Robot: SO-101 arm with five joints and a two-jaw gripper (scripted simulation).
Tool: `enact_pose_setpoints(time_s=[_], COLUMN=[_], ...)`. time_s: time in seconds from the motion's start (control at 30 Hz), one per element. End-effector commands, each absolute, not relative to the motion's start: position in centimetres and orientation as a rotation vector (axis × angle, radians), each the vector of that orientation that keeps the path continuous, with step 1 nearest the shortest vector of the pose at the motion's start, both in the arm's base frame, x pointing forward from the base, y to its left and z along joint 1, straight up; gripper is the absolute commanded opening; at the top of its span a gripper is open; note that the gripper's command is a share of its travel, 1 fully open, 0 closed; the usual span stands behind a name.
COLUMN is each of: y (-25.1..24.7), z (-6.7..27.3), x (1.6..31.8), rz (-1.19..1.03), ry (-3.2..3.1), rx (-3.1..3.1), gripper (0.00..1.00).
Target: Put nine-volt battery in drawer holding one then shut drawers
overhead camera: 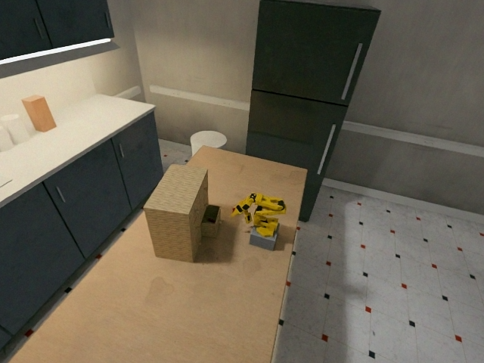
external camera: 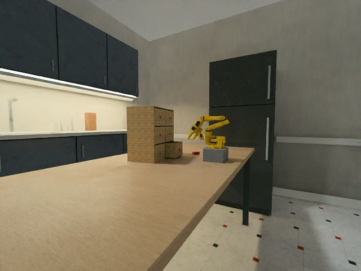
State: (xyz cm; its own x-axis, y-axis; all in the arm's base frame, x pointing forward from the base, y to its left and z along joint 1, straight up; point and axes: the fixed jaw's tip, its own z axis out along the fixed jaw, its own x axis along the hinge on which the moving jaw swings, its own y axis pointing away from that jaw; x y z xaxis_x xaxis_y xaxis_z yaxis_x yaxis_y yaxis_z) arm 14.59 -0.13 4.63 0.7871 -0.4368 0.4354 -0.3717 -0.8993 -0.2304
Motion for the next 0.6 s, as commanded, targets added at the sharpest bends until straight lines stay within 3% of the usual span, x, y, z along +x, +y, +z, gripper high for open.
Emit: enact_pose_setpoints(time_s=[0.0, 0.57], y=[-0.27, -0.26], z=[4.89, 4.78], x=[14.63, 14.44], rz=[-0.743, -0.673], ry=[0.794, 1.271], rx=[-2.779, -2.517], gripper=[0.21, 0.21])
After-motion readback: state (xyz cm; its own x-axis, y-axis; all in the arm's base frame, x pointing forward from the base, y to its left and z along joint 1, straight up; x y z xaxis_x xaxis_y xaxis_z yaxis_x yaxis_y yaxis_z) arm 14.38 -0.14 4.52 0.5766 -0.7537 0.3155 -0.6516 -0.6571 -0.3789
